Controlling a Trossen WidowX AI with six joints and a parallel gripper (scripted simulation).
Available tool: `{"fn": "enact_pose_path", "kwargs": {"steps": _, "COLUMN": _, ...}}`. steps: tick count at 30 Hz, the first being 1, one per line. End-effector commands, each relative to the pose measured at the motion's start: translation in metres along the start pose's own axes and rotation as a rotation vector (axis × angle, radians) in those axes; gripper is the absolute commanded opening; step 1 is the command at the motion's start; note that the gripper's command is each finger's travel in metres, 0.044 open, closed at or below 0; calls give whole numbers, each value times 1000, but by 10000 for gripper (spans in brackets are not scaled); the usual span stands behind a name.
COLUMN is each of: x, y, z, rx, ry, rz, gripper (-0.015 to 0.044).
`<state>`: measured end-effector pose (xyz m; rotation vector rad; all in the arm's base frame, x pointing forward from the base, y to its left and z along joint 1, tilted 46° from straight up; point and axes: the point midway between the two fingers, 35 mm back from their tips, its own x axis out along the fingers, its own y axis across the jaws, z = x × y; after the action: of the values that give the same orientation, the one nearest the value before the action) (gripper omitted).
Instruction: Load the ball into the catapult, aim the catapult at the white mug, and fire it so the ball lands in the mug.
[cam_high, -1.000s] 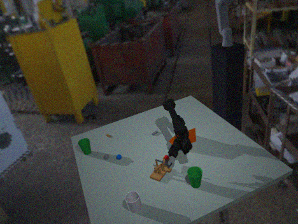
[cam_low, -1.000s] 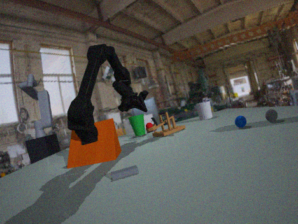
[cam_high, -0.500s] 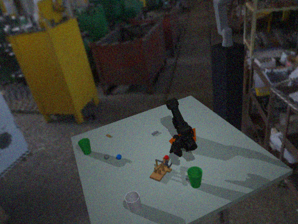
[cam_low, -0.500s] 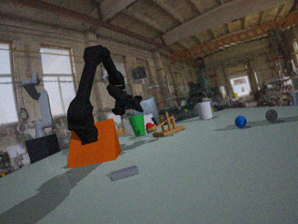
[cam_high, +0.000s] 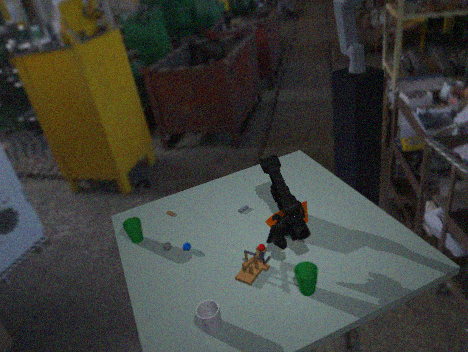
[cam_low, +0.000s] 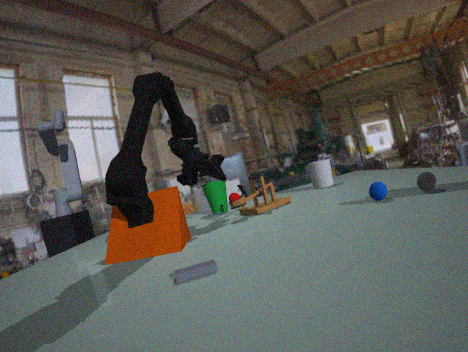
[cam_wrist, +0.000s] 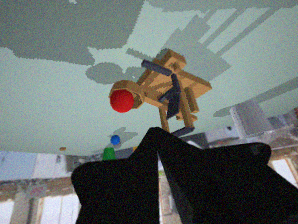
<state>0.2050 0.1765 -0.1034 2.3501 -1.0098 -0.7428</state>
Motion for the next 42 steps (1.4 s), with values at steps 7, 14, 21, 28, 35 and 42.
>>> {"fn": "enact_pose_path", "kwargs": {"steps": 7, "x": 14, "y": -1, "z": 14, "rx": -9, "ry": 5, "rz": 2, "gripper": 0}}
{"fn": "enact_pose_path", "kwargs": {"steps": 14, "x": 22, "y": -1, "z": 22, "rx": -9, "ry": 5, "rz": 2, "gripper": 0}}
{"fn": "enact_pose_path", "kwargs": {"steps": 21, "x": 31, "y": -1, "z": 30, "rx": -9, "ry": 5, "rz": 3, "gripper": 0}}
{"fn": "enact_pose_path", "kwargs": {"steps": 28, "x": 39, "y": -1, "z": 38, "rx": -9, "ry": 6, "rz": 3, "gripper": 0}}
{"fn": "enact_pose_path", "kwargs": {"steps": 35, "x": 47, "y": 1, "z": 46, "rx": -9, "ry": 6, "rz": 3, "gripper": 0}}
{"fn": "enact_pose_path", "kwargs": {"steps": 42, "x": 55, "y": 2, "z": 54, "rx": -8, "ry": 7, "rz": 4, "gripper": 0}}
